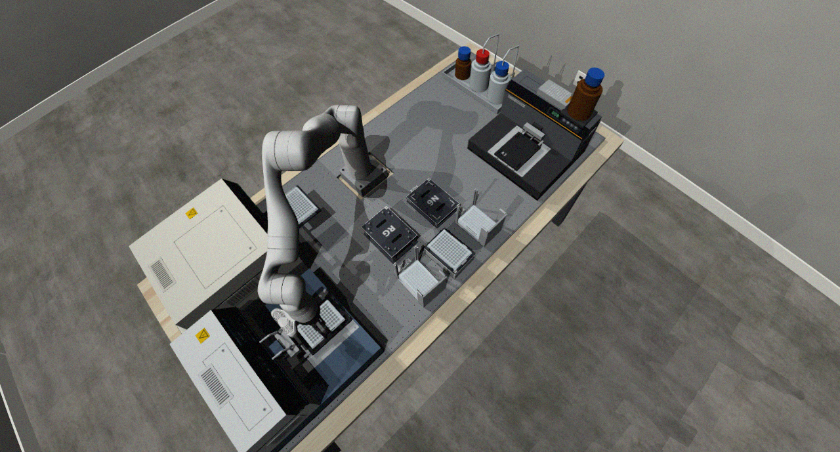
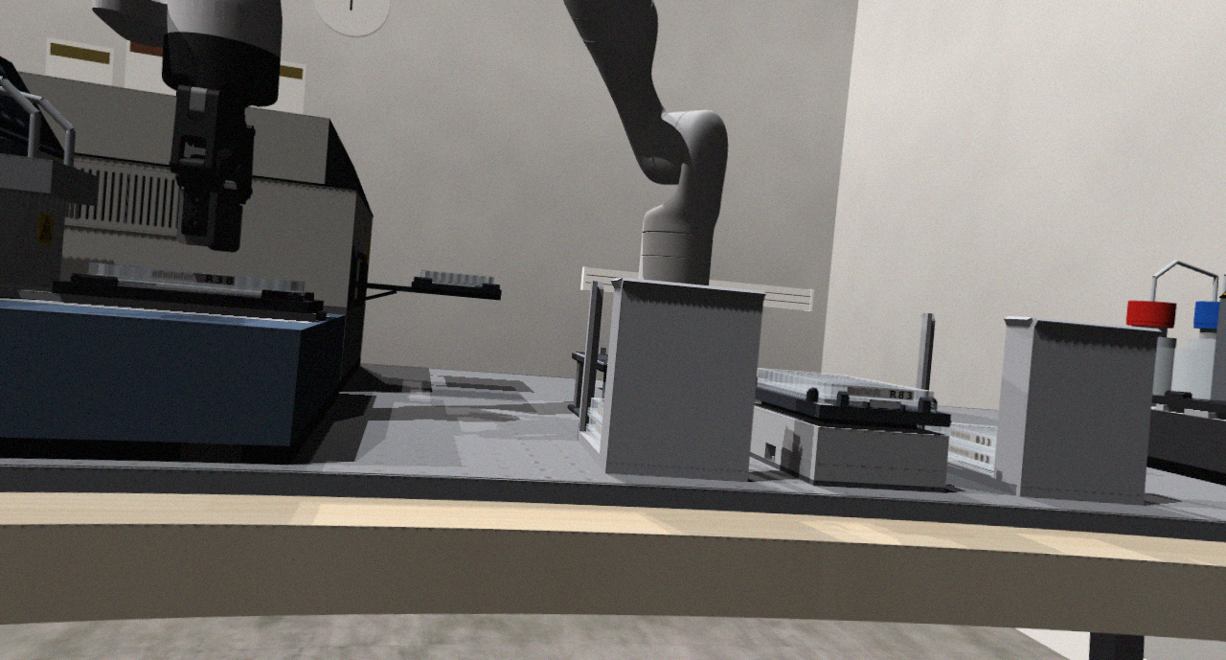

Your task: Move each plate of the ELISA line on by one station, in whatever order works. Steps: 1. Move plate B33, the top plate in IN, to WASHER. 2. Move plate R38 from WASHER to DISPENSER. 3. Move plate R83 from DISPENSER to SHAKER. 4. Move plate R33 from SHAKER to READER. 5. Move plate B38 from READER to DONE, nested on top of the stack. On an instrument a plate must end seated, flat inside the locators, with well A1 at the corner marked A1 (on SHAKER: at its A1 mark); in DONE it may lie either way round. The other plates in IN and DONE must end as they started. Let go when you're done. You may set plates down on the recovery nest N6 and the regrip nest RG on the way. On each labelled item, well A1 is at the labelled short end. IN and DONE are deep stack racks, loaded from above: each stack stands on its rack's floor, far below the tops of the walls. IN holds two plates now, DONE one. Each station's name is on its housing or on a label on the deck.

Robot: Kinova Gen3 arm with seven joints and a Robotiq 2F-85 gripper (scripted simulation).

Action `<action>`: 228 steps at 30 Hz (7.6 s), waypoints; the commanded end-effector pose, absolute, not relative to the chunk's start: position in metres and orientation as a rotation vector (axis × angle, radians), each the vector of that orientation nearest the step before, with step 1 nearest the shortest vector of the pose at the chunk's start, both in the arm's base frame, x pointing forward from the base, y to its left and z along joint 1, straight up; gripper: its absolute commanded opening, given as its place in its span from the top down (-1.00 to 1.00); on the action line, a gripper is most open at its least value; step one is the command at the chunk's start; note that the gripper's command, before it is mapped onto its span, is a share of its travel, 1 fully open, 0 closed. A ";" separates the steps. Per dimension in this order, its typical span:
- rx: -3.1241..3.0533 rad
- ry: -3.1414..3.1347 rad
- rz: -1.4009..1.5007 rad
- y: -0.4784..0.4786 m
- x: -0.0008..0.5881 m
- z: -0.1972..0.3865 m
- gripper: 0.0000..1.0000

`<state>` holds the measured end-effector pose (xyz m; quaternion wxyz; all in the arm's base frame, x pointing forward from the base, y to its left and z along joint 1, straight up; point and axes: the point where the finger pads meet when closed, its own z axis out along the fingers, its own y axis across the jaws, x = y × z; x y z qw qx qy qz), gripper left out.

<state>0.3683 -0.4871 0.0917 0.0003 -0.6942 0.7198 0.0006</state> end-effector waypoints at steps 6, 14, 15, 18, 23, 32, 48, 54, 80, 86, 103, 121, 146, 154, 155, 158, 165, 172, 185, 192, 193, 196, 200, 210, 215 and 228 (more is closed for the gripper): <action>-2.181 2.261 -0.004 -0.488 0.369 0.084 -1.00; -2.181 2.261 -0.004 -0.488 0.369 0.082 -1.00; -2.181 2.261 -0.004 -0.488 0.369 0.082 -1.00; -2.181 2.261 -0.004 -0.488 0.369 0.082 -1.00; -2.181 2.261 -0.004 -0.488 0.369 0.082 -1.00; -2.181 2.261 -0.004 -0.488 0.369 0.079 -1.00; -2.181 2.261 -0.004 -0.488 0.369 0.075 -1.00; -2.181 2.261 -0.004 -0.488 0.369 0.073 -1.00; -2.181 2.261 -0.004 -0.488 0.369 0.070 -1.00; -2.181 2.261 -0.004 -0.488 0.369 0.070 -0.88; -2.181 2.261 -0.004 -0.488 0.369 0.070 -0.88; -2.181 2.261 -0.004 -0.488 0.369 0.070 -0.88; -2.181 2.261 -0.004 -0.488 0.369 0.074 -0.88; -2.181 2.261 -0.004 -0.488 0.369 0.076 -0.88; -2.181 2.261 -0.004 -0.488 0.369 0.076 -0.88; -2.181 2.261 -0.004 -0.488 0.369 0.077 -0.88; -2.181 2.261 -0.004 -0.488 0.369 0.080 -0.88; -2.181 2.261 -0.004 -0.488 0.369 0.081 -0.88; -2.181 2.261 -0.004 -0.488 0.369 0.094 -0.88; -2.181 2.261 -0.004 -0.488 0.369 0.101 -0.88; -2.181 2.261 -0.004 -0.488 0.369 0.102 -0.88; -2.181 2.261 -0.004 -0.488 0.369 0.106 -0.88; -2.181 2.261 -0.004 -0.488 0.369 0.111 -0.88; -2.181 2.261 -0.004 -0.488 0.369 0.122 -0.88; -2.181 2.261 -0.004 -0.488 0.369 0.129 -0.88; -2.181 2.261 -0.004 -0.488 0.369 0.143 -0.88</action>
